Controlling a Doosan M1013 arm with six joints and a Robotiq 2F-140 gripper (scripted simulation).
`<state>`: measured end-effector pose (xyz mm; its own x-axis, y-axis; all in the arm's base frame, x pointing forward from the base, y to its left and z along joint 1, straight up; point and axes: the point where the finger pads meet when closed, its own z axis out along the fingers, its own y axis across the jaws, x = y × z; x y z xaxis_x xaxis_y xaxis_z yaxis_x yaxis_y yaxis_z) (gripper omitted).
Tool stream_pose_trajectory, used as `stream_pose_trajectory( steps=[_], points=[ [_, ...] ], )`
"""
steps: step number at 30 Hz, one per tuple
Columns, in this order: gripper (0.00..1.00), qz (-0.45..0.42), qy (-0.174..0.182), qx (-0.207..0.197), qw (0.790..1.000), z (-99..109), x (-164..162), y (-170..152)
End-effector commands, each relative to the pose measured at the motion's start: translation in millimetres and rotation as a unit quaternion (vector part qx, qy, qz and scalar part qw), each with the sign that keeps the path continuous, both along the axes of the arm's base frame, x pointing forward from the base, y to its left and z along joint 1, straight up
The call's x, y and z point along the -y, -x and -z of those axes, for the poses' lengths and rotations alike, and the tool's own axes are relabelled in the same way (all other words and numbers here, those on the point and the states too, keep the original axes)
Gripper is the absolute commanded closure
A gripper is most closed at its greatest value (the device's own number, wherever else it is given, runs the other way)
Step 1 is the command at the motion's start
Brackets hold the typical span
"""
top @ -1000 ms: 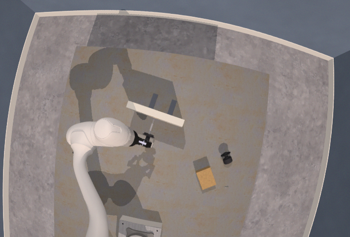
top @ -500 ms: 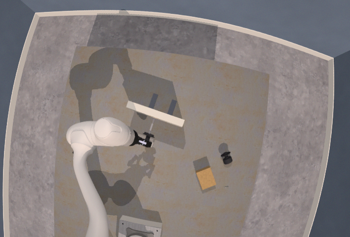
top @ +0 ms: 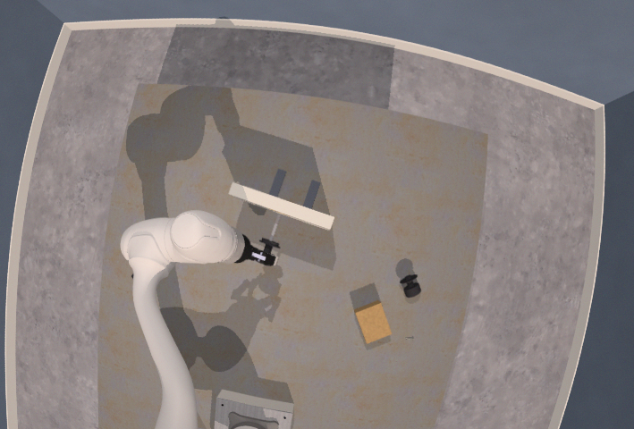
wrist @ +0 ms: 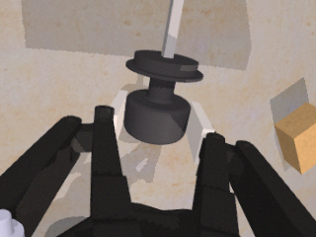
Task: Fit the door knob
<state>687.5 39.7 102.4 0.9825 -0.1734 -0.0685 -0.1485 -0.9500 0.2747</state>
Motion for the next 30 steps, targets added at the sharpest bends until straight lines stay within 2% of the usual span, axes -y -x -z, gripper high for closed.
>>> stream_pose_trajectory(
  steps=[1,30],
  points=[
    [0.58,0.0,0.0,0.0,1.0,-0.1,0.0,0.0],
    [0.58,0.0,0.0,0.0,1.0,-0.1,0.8,-5.0]
  ],
)
